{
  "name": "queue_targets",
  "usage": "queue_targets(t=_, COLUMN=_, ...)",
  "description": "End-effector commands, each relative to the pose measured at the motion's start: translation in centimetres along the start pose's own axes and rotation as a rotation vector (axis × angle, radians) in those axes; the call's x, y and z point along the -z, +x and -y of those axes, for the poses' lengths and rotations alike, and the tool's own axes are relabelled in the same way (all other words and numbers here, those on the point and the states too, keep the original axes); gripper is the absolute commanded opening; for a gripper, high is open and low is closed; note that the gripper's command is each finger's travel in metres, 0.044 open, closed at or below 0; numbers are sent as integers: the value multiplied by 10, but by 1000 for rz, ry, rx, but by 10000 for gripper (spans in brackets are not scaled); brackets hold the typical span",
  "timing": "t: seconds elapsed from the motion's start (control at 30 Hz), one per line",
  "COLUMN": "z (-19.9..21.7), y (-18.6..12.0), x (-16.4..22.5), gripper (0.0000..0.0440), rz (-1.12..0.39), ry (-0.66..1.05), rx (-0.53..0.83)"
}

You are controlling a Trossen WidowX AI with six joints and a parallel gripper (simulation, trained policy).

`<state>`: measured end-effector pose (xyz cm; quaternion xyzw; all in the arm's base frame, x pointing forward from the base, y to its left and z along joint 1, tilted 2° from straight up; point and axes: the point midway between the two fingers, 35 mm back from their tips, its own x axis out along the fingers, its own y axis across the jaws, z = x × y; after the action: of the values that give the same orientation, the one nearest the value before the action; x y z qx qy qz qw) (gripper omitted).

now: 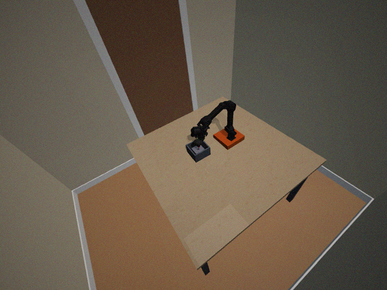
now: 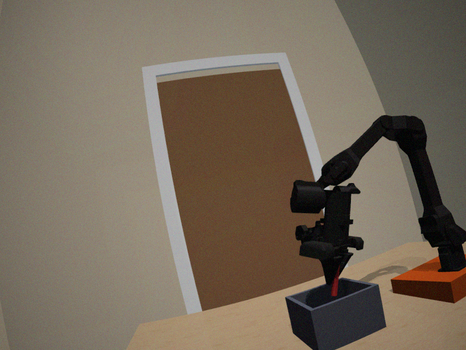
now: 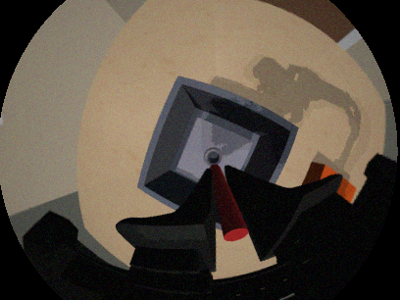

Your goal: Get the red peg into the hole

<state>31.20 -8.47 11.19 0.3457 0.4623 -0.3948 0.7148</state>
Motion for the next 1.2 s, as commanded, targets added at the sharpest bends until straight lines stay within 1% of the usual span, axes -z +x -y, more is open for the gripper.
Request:
queue_targets(t=0.0, z=-2, y=9, x=-5, gripper=5, rz=-13, ry=8, rx=-2)
queue_targets(t=0.13, z=-1, y=21, x=-6, gripper=2, rz=-31, ry=9, rx=10)
queue_targets(t=0.2, z=-1, y=28, x=-5, gripper=9, rz=-41, ry=4, rx=19)
queue_targets(t=0.27, z=0, y=34, x=-5, gripper=40, rz=-49, ry=-4, rx=29)
queue_targets(t=0.37, z=1, y=41, x=-6, gripper=114, rz=-59, ry=-20, rx=40)
queue_targets(t=0.4, z=2, y=43, x=-6, gripper=135, rz=-63, ry=-27, rx=45)
queue_targets(t=0.43, z=2, y=45, x=-6, gripper=147, rz=-68, ry=-36, rx=53)
queue_targets(t=0.53, z=2, y=48, x=-6, gripper=151, rz=-80, ry=-49, rx=67)
queue_targets(t=0.73, z=-8, y=50, x=-20, gripper=164, rz=-70, ry=-74, rx=63)
queue_targets(t=1.03, z=-21, y=57, x=-39, gripper=212, rz=-68, ry=-105, rx=60)
queue_targets(t=1.17, z=-24, y=60, x=-47, gripper=242, rz=-66, ry=-112, rx=61)
